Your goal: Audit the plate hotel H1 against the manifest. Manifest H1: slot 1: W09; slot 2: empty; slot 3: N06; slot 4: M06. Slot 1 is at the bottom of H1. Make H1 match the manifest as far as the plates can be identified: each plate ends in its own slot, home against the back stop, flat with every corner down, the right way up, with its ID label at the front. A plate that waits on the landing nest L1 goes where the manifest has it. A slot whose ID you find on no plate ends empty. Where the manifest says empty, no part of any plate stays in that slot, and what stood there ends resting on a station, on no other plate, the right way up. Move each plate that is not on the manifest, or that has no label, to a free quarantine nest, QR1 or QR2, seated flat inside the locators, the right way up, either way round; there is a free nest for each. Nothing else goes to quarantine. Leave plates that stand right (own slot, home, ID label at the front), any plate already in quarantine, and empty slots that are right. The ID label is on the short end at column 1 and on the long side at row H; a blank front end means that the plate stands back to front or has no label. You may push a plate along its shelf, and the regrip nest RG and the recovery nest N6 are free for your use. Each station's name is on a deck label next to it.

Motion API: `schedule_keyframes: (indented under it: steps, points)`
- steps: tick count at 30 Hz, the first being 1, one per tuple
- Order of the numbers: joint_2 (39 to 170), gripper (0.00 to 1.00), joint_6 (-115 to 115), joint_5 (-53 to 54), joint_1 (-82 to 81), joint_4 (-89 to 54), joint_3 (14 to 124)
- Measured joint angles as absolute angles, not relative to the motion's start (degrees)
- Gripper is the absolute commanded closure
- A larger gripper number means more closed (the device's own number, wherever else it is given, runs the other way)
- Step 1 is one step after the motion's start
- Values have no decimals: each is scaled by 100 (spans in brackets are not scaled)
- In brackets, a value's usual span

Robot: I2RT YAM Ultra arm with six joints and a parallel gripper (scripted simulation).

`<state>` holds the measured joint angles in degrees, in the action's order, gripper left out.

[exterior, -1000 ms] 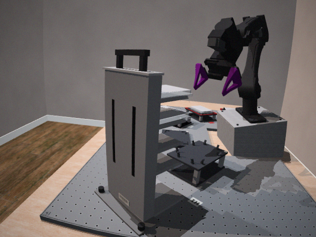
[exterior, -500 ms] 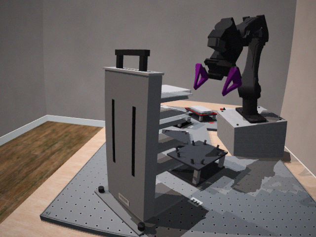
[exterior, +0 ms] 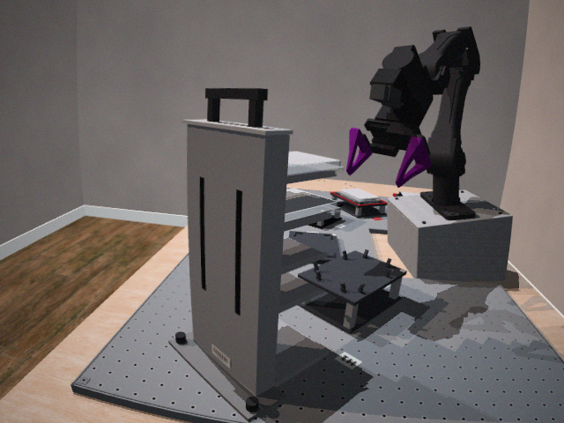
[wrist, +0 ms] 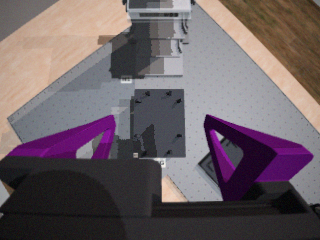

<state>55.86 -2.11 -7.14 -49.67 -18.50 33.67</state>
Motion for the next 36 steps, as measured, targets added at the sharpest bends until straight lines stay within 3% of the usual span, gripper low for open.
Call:
schedule_keyframes:
  steps: [9,36]
  points:
    - [5850,0,-268,-639,-4875,-1194,2845]
    - [6464,0,-298,-602,-4851,-683,3155]
